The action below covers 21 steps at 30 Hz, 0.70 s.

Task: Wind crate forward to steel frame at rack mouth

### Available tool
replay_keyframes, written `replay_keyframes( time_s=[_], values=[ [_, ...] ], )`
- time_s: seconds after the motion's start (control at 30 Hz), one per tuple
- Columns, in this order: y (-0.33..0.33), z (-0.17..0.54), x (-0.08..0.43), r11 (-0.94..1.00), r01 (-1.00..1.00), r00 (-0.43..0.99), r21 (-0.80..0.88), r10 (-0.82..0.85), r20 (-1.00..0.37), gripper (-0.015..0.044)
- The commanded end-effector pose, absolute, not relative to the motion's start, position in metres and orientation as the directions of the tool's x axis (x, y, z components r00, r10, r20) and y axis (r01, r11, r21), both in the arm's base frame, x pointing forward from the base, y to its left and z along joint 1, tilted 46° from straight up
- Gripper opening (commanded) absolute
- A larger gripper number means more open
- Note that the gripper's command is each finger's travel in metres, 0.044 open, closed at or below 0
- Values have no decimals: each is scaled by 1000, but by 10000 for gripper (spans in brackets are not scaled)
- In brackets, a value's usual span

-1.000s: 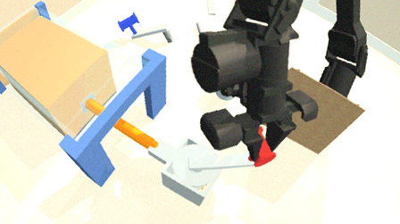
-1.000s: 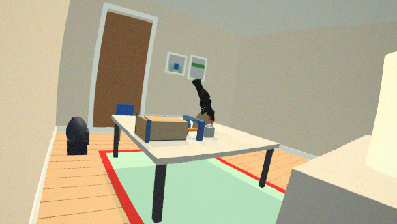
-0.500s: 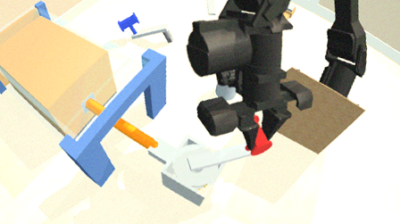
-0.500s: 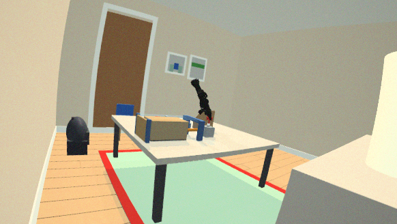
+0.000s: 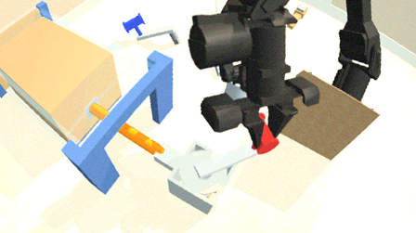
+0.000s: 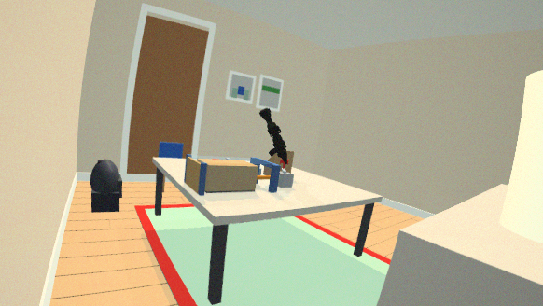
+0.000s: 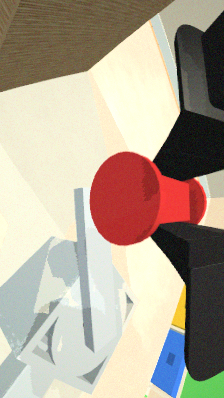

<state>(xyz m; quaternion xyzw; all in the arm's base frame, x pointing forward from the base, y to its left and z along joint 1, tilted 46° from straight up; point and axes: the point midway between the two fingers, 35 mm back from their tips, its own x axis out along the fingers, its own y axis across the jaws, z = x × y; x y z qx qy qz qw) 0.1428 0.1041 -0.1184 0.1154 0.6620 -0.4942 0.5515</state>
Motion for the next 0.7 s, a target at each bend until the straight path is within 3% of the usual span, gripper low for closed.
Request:
replay_keyframes(
  time_s=[0.0, 0.67],
  values=[
    [92, -115, 161, 472, 713, -329, -518, -427, -842, 0],
    [85, -109, 188, 472, 714, -327, -517, -429, -842, 0]
  ],
)
